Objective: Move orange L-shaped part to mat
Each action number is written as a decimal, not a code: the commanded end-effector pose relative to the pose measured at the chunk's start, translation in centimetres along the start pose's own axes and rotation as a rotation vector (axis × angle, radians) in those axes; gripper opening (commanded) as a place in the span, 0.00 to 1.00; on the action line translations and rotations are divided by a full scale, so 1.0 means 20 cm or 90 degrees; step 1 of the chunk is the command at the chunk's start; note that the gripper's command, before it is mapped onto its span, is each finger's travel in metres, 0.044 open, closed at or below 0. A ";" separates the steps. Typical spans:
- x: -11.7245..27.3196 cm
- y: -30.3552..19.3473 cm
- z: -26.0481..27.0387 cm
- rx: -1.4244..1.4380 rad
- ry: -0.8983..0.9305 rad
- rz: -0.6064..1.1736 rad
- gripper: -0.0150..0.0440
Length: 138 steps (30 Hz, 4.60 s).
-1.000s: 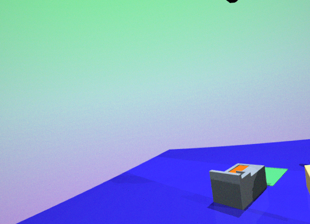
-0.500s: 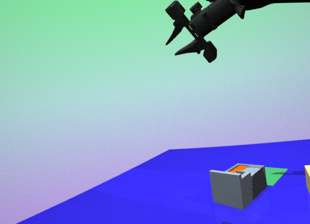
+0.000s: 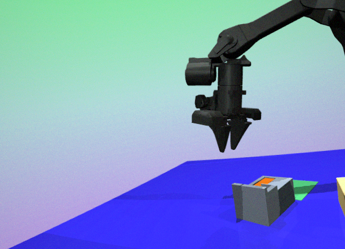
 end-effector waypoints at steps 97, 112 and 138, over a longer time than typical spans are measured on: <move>-0.14 -0.05 -0.03 0.041 -0.016 0.132 0.56; -0.14 -0.05 -0.03 0.041 -0.016 0.132 0.56; -0.13 -0.01 -0.36 0.909 0.076 0.137 0.73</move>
Point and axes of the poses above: the point midway between the two fingers, 35 mm back from their tips, its own x axis back along the fingers, its own z axis across the jaws, y = z × x, the point moved 10 cm from there along x, back along the fingers, and after that the axes turned 6 degrees about x, right-handed, at the moved point
